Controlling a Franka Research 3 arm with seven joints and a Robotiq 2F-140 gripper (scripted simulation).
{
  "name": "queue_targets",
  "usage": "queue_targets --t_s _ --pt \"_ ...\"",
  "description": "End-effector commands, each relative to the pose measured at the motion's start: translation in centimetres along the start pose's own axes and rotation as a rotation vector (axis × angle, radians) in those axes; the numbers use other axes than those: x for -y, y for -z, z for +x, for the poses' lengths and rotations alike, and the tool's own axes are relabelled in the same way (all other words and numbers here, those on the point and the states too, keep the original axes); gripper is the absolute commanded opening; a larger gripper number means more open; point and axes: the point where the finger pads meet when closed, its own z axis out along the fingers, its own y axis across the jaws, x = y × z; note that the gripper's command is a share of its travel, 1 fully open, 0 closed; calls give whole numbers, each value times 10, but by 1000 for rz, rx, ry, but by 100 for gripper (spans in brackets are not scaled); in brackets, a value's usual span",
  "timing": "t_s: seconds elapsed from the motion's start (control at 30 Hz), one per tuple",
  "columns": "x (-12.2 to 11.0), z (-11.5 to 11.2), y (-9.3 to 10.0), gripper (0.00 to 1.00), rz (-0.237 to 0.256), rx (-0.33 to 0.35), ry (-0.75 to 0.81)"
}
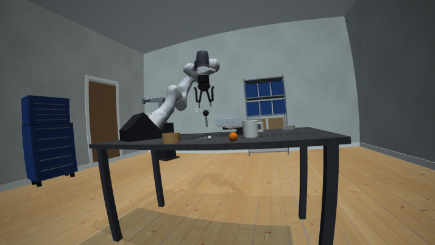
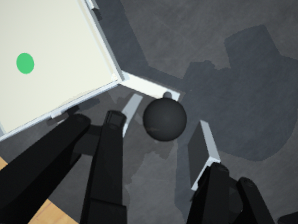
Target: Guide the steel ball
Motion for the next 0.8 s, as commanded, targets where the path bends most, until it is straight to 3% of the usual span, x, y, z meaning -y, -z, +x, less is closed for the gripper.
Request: queue_targets --t_s 0.0,0.77 --pt "0 0 -1 36 2 0 4" --pt "1 0 -13 36 2 0 4"
